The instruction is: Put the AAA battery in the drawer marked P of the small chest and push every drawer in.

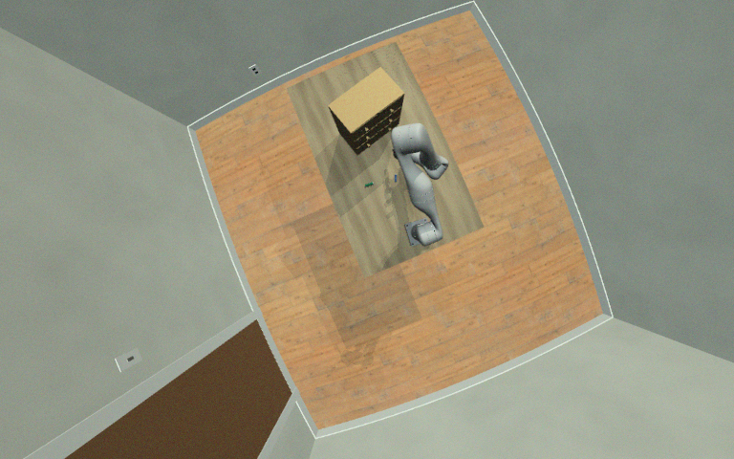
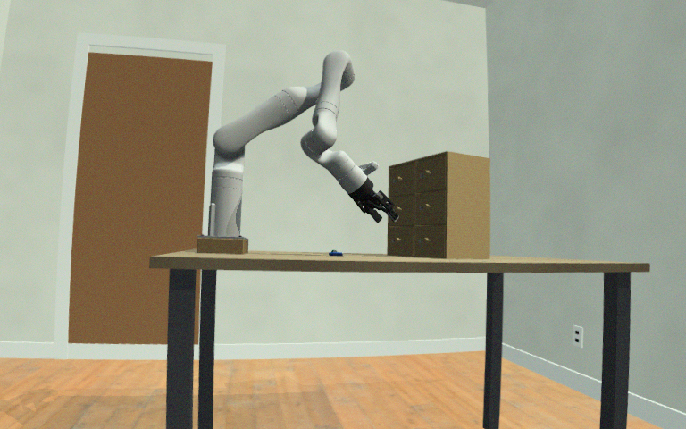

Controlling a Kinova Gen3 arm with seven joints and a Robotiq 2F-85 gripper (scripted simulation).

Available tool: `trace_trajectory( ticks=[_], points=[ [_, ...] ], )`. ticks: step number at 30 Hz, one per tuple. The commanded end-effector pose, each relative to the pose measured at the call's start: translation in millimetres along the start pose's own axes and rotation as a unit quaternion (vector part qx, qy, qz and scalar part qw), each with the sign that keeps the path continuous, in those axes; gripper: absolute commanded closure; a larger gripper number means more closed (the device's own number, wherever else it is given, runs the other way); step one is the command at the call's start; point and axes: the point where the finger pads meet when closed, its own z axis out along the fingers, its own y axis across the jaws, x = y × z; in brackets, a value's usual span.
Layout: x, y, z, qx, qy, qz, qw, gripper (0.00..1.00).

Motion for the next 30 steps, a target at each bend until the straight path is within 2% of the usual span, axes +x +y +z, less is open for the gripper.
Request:
trace_trajectory(
  ticks=[1,30],
  points=[
    [20.0,-1.2,-6.9,-0.001,0.014,-0.007,1.0,0.0],
    [24.5,-1.5,-12.1,0.0,0.009,-0.007,1.0,0.0]
  ],
)
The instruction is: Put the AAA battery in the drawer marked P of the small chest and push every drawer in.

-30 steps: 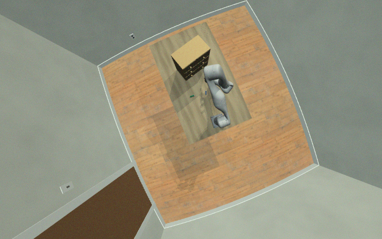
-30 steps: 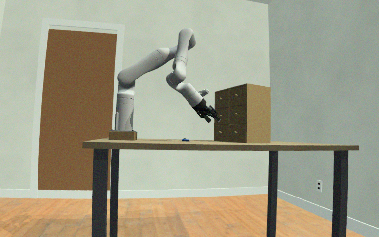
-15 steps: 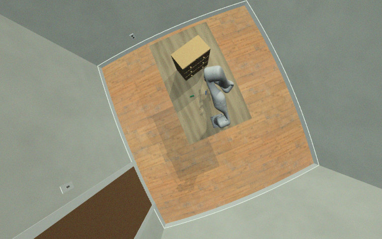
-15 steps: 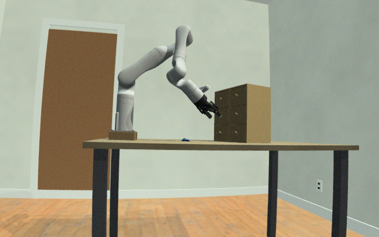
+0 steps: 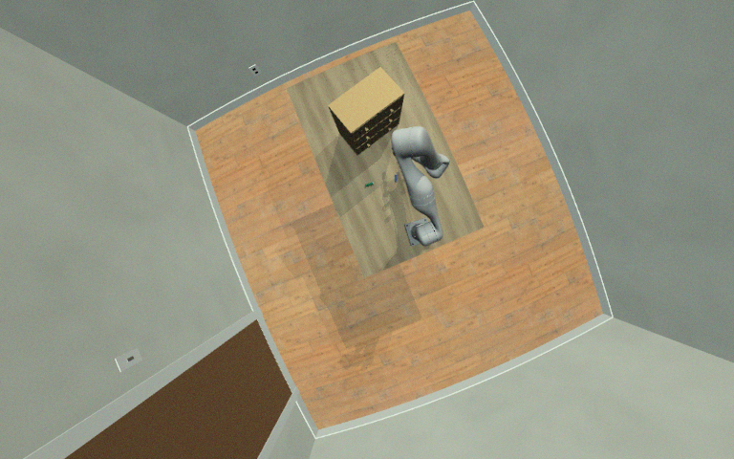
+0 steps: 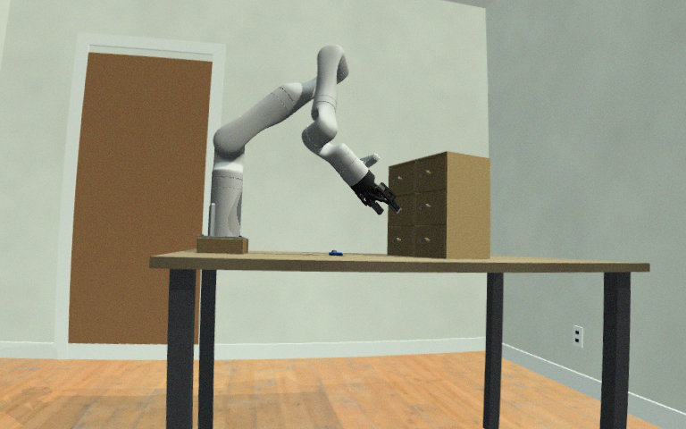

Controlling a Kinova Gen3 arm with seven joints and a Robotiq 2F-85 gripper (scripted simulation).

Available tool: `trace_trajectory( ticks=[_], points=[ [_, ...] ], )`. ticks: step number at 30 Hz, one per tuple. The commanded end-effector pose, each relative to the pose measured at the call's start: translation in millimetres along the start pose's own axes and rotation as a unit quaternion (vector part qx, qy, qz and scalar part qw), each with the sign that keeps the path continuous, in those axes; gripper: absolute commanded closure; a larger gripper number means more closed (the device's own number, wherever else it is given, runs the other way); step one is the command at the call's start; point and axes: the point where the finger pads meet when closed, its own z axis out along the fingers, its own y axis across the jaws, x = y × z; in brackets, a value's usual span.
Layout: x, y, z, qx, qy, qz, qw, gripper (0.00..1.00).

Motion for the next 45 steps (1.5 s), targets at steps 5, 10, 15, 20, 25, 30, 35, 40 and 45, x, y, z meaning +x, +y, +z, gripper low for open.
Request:
trace_trajectory(
  ticks=[5,10,15,20,25,30,35,40,45],
  points=[
    [2,0,-1.5,0.0,-0.002,-0.001,1.0,0.0],
    [3,0,-2.7,0.0,-0.006,-0.001,1.0,0.0],
    [3,0,-4.9,0.0,-0.014,-0.001,1.0,0.0],
    [3,0,-7.5,0.0,-0.023,-0.001,1.0,0.0],
    [4,0,-9.3,0.0,-0.029,-0.001,1.0,0.0],
    [5,0,-13.0,0.0,-0.041,-0.001,0.999,0.0],
    [5,0,-16.9,0.0,-0.056,-0.001,0.998,0.0],
    [6,0,-19.8,0.0,-0.065,-0.001,0.998,0.0],
    [6,-1,-24.0,0.0,-0.08,-0.001,0.997,0.0]
  ],
)
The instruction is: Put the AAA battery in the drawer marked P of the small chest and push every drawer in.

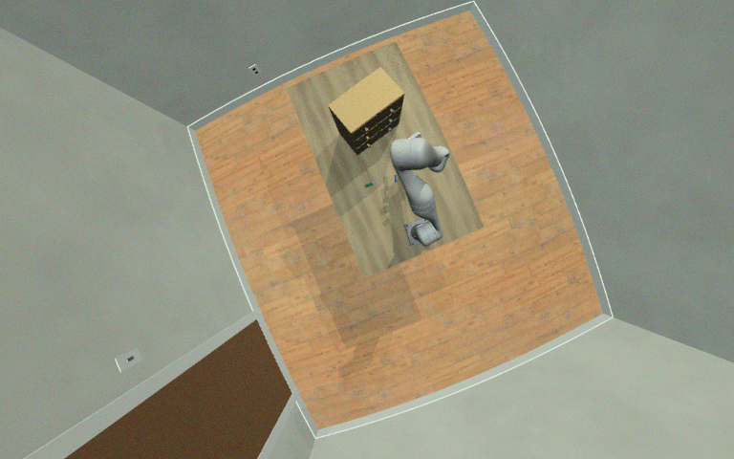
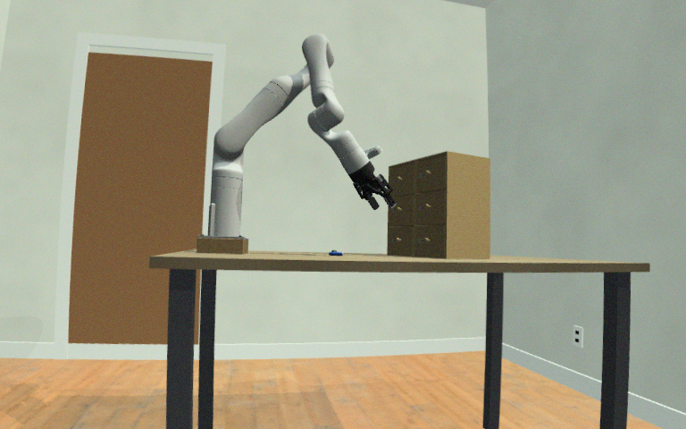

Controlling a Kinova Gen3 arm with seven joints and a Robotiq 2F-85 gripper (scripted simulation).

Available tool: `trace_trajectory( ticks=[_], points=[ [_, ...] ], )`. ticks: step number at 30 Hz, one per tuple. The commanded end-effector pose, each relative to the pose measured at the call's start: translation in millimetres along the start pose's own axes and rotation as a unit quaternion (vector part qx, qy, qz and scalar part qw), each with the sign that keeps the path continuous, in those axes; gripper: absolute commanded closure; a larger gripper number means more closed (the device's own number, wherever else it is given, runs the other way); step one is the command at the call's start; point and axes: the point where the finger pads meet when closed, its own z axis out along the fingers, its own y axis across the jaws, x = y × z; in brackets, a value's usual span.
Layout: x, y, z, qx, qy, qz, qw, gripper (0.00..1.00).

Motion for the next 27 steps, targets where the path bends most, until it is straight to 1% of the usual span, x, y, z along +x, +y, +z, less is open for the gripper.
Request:
trace_trajectory(
  ticks=[1,10,12,27],
  points=[
    [8,-1,-3.7,0.0,0.0,-0.005,1.0,0.0],
    [8,-1,-11.7,0.0,-0.027,-0.005,1.0,0.0],
    [8,-1,-11.7,0.0,-0.027,-0.005,1.0,0.0],
    [8,-2,-24.0,0.0,-0.069,-0.005,0.998,0.0]
  ],
)
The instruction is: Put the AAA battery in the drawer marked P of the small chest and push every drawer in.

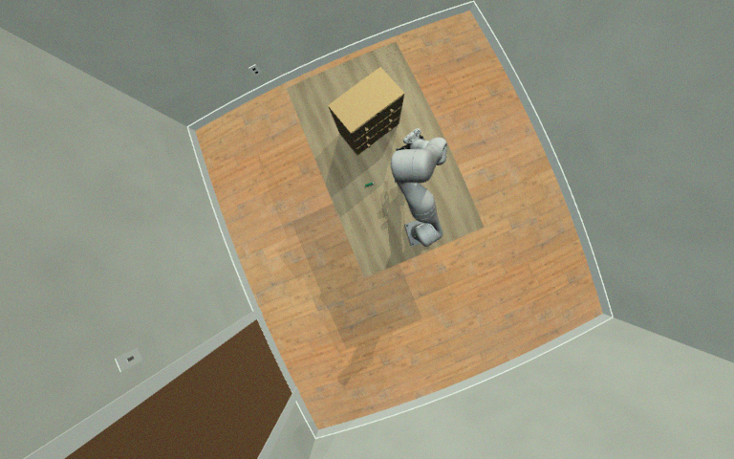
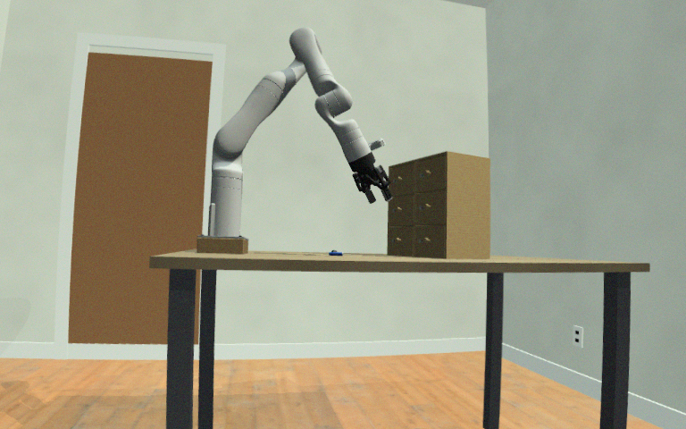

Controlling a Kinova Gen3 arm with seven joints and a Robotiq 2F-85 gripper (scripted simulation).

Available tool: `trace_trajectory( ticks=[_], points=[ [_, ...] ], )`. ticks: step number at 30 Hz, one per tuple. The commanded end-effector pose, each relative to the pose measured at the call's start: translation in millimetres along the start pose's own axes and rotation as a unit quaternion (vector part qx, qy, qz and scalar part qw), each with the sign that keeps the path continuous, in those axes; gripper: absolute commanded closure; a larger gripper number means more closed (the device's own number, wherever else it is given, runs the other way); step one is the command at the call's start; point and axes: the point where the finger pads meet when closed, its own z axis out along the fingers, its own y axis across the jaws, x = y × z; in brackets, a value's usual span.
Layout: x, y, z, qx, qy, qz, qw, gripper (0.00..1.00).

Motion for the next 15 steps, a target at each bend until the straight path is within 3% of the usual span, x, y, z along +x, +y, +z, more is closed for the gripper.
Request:
trace_trajectory(
  ticks=[1,15],
  points=[
    [7,-2,-2.6,0.001,0.002,-0.005,1.0,0.0],
    [5,-1,-13.2,0.0,-0.033,-0.005,0.999,0.0]
  ],
)
